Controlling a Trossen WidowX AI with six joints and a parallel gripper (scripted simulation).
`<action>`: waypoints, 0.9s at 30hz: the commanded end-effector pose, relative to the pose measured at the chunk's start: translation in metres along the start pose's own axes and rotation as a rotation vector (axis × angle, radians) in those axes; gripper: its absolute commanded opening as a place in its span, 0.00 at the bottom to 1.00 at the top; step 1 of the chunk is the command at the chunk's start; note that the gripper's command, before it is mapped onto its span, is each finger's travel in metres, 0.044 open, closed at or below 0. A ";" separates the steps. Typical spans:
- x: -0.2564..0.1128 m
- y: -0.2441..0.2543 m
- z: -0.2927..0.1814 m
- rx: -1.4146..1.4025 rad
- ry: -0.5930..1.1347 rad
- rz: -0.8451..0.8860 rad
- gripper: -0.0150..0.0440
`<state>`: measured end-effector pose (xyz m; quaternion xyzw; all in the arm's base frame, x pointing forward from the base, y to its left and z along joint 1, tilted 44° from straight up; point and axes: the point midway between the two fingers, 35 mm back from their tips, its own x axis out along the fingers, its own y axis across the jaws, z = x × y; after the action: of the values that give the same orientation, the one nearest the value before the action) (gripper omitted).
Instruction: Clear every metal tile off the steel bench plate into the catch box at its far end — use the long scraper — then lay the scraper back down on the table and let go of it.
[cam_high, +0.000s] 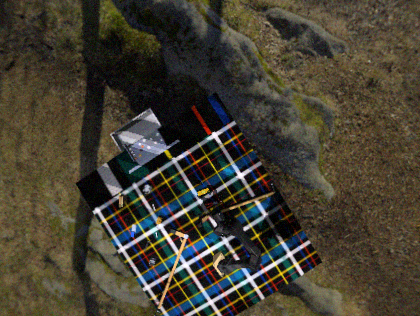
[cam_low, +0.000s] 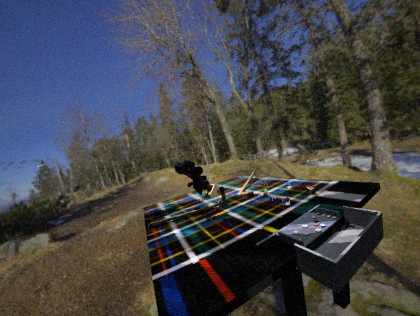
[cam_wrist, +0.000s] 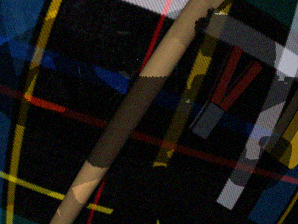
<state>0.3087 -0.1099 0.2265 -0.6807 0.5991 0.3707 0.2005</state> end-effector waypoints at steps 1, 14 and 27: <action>-0.004 -0.010 0.010 -0.123 -0.003 -0.004 0.25; -0.016 -0.037 0.051 -0.559 0.001 -0.004 0.25; -0.028 -0.054 0.085 -0.957 0.020 0.015 0.25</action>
<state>0.3355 -0.0259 0.1851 -0.7001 0.3875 0.5883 -0.1169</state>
